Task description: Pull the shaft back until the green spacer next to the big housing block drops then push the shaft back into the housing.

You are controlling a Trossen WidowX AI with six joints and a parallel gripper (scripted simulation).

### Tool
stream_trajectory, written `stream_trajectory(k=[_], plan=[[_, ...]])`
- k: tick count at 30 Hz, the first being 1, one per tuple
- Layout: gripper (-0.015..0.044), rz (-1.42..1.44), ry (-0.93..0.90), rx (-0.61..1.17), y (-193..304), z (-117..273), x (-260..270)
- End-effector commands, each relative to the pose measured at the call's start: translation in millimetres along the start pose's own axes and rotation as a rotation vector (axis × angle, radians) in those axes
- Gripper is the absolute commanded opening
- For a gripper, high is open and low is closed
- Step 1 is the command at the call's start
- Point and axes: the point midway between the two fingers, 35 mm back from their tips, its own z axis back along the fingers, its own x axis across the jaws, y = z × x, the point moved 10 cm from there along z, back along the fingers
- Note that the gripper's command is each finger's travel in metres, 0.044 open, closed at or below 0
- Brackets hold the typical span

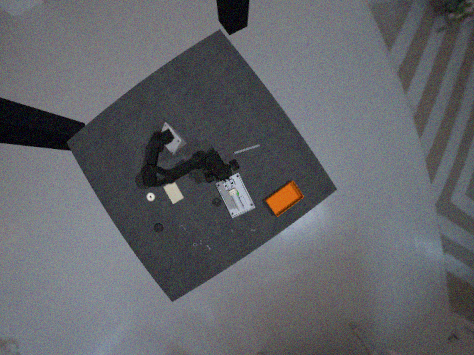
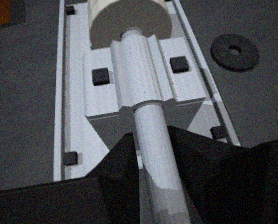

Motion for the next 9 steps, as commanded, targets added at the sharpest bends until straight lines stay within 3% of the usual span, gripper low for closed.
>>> stream_trajectory(k=[1, 9], plan=[[0.0184, 0.001, -0.001, -0.001, 0.1, 0.4, 0.2], [0.0394, -0.001, -0.004, 0.005, -0.3, 11.5, 1.8]])
